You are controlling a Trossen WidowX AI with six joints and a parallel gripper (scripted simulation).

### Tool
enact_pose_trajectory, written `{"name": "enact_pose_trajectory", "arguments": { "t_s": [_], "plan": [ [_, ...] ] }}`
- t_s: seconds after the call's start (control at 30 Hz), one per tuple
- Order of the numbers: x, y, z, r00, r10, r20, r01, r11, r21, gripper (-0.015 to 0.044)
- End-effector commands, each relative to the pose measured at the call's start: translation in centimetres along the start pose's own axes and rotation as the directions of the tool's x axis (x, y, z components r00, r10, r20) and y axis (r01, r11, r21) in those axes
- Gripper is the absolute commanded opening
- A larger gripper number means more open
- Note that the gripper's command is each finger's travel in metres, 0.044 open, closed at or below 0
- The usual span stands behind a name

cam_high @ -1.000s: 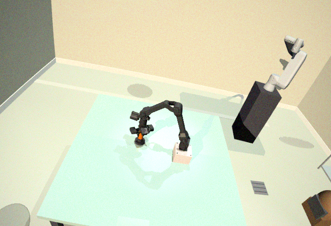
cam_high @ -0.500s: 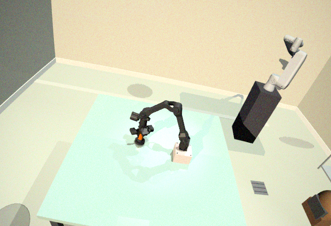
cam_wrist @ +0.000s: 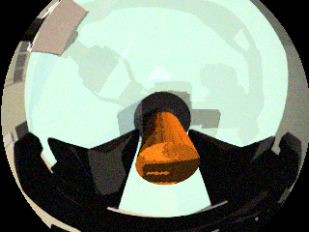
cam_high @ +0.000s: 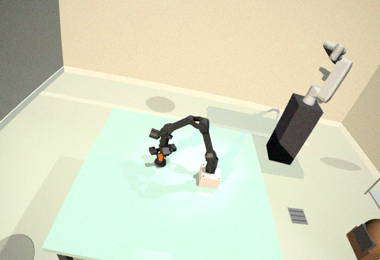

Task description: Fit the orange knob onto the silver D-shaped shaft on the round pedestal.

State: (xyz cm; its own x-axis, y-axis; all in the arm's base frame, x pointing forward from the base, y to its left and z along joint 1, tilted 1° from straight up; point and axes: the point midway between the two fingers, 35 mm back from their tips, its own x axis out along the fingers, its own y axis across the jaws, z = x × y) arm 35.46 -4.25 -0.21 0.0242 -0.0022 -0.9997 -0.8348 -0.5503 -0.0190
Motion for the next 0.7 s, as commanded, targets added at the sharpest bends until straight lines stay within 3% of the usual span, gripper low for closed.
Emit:
{"name": "enact_pose_trajectory", "arguments": {
  "t_s": [0.0,0.1,0.33,0.53,0.67],
  "plan": [
    [0.0,0.0,0.0,1.0,-0.001,0.0,0.001,1.0,-0.001,0.0368],
    [0.0,0.0,0.0,1.0,-0.001,0.0,0.001,1.0,-0.001,0.044],
    [-0.3,-0.1,0.0,1.0,-0.001,0.0,0.001,1.0,-0.001,0.044],
    [-9.2,-0.1,-0.1,1.0,0.0,0.0,0.0,1.0,0.001,0.044],
    [-9.6,-0.3,-0.2,1.0,-0.001,0.0,0.001,1.0,0.0,0.044]
  ]
}}
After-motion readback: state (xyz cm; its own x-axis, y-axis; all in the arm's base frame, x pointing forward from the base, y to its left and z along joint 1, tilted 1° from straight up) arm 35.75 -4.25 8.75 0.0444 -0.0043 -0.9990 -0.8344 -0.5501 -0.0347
